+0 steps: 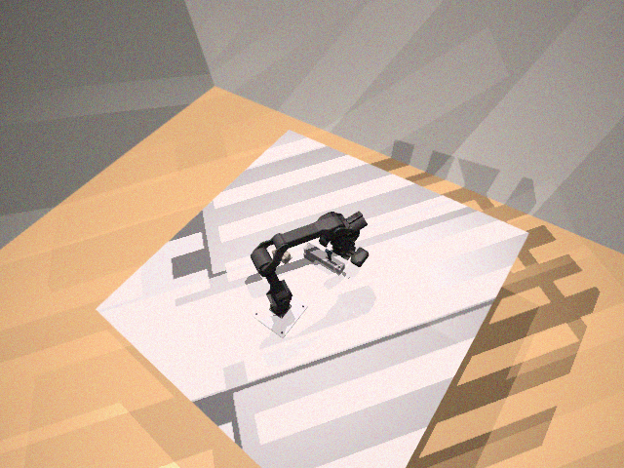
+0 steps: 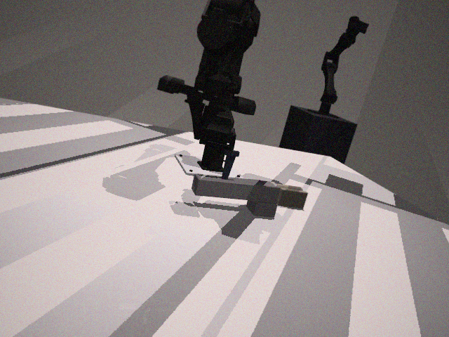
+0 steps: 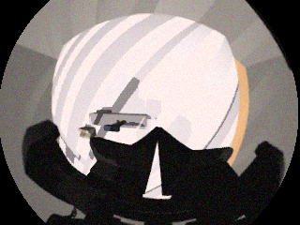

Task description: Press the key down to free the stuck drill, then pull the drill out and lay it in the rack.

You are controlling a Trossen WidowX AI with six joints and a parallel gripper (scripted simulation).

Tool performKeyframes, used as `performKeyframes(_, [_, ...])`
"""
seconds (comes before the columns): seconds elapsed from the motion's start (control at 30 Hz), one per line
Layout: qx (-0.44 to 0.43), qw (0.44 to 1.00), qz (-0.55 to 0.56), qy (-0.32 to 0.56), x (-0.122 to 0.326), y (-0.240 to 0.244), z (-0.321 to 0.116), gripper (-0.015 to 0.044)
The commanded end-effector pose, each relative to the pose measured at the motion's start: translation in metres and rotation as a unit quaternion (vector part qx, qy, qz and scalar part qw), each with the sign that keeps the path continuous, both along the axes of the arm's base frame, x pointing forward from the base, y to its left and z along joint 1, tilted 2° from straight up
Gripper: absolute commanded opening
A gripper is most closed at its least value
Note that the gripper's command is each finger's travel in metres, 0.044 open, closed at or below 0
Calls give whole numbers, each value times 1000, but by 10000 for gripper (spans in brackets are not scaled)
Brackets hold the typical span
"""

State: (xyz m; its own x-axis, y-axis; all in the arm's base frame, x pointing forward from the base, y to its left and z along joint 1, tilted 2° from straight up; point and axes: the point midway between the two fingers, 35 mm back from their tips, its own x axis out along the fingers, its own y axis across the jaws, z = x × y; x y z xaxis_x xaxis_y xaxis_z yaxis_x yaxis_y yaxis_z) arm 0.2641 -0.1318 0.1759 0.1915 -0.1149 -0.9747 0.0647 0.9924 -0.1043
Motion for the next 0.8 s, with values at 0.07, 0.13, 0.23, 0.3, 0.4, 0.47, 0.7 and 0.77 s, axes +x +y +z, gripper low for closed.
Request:
performKeyframes(0.07, [37,996,20,81,-3,77,-5,0])
performKeyframes(0.13, [38,996,21,84,-3,79,-5,0])
performKeyframes(0.23, [38,996,21,84,-3,79,-5,0])
performKeyframes(0.3, [38,996,25,77,-2,74,-7,0])
performKeyframes(0.4, [38,996,23,81,-2,76,-10,0])
performKeyframes(0.47, [38,996,22,83,-2,77,-13,0])
performKeyframes(0.7, [38,996,21,84,-3,81,-19,0])
performKeyframes(0.77, [38,996,21,84,-4,81,-20,0])
